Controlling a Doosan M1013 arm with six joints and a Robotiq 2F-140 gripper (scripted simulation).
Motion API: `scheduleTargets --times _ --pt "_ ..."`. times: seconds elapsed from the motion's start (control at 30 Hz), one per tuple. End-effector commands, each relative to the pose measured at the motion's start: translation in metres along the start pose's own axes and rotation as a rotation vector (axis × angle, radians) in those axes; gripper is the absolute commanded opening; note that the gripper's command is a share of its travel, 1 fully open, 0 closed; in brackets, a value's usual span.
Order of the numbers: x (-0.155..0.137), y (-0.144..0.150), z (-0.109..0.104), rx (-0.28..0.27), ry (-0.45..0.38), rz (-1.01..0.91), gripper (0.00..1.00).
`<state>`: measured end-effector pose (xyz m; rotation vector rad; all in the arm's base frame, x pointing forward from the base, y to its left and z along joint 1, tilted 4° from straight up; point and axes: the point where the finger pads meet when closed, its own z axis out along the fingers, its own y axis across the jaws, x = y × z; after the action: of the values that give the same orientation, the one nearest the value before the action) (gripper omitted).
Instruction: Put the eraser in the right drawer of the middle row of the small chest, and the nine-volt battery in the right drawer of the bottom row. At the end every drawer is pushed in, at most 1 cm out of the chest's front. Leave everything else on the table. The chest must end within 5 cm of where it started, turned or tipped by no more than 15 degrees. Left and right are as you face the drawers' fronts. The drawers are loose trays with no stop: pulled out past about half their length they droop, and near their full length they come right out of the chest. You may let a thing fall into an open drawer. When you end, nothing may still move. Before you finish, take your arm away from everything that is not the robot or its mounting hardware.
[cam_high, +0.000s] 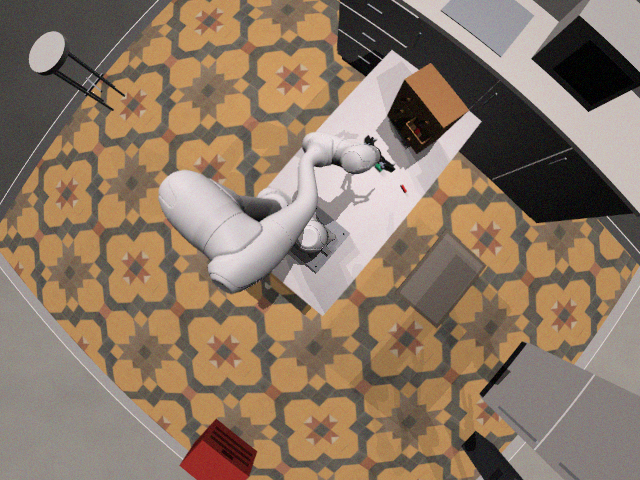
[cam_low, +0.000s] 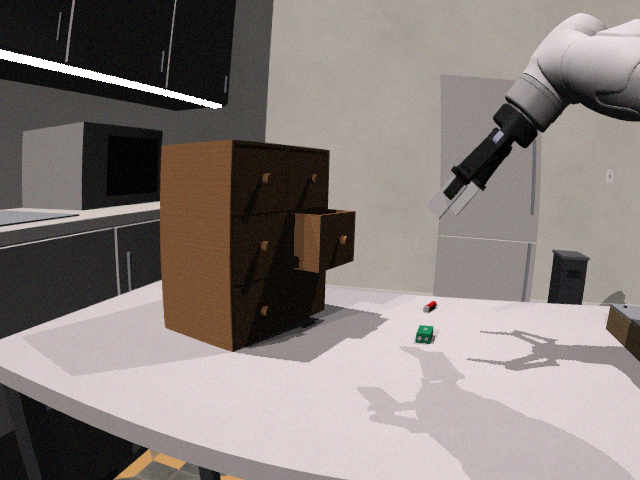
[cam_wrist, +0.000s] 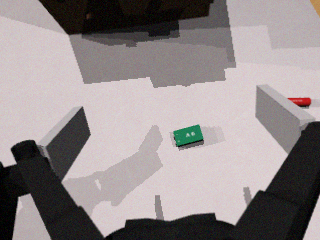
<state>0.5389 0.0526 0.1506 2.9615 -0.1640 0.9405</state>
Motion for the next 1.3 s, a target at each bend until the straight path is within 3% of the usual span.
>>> scheduleTargets --times 0.0,0.97,1.27 --pt "0.002 0.003 0.007 -0.039 0.069 0.005 1.00" --pt "0.003 0.003 0.027 -0.038 0.241 0.001 1.00" --pt "0.005 0.004 0.037 -0.039 0.331 0.000 1.00"
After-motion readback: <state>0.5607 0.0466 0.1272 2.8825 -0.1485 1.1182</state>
